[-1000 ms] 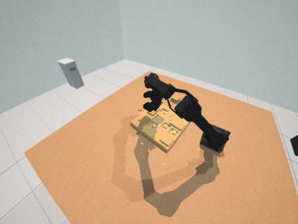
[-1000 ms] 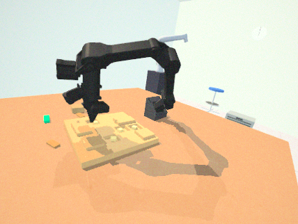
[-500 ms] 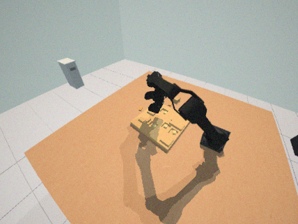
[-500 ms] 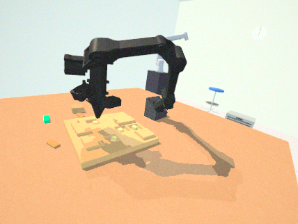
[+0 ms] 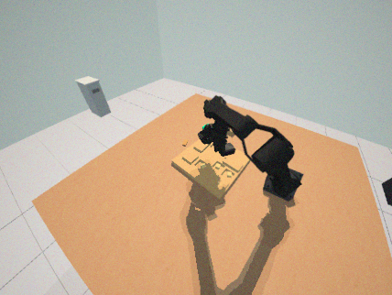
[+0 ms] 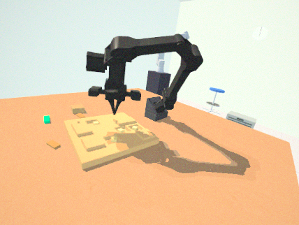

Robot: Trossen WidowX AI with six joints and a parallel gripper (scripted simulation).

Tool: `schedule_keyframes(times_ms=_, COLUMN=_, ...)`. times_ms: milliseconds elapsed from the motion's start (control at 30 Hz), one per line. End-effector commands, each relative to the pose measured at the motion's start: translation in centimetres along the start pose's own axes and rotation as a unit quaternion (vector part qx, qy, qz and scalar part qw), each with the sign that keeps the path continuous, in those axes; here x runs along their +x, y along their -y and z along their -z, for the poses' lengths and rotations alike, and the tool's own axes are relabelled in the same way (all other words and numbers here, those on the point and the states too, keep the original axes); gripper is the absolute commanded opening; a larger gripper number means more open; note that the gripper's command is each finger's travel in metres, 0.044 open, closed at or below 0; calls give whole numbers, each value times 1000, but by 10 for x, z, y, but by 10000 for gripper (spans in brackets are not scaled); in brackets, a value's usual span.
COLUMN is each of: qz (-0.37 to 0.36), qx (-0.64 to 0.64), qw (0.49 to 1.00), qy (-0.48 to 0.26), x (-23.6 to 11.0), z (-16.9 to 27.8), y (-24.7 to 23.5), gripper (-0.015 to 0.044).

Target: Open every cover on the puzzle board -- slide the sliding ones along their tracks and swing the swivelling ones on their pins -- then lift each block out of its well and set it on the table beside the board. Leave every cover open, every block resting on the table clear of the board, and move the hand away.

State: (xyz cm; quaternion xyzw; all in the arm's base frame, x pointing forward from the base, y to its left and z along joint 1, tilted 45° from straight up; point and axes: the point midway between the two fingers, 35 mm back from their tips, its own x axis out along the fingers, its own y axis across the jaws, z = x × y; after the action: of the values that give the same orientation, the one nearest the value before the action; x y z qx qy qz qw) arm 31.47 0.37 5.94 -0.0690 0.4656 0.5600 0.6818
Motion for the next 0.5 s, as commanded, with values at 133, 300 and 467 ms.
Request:
schedule_keyframes(times_ms=133, qz=-3, qx=-355, qw=935, qy=-5, x=2, z=28, y=-60, gripper=0)
schedule_keyframes(times_ms=300, qz=-6, qx=-497, qw=868, qy=-4, x=6, z=39, y=-85, gripper=0)
schedule_keyframes(times_ms=467, qz=-7, qx=-535, qw=845, qy=-3, x=8, z=42, y=-93, gripper=0)
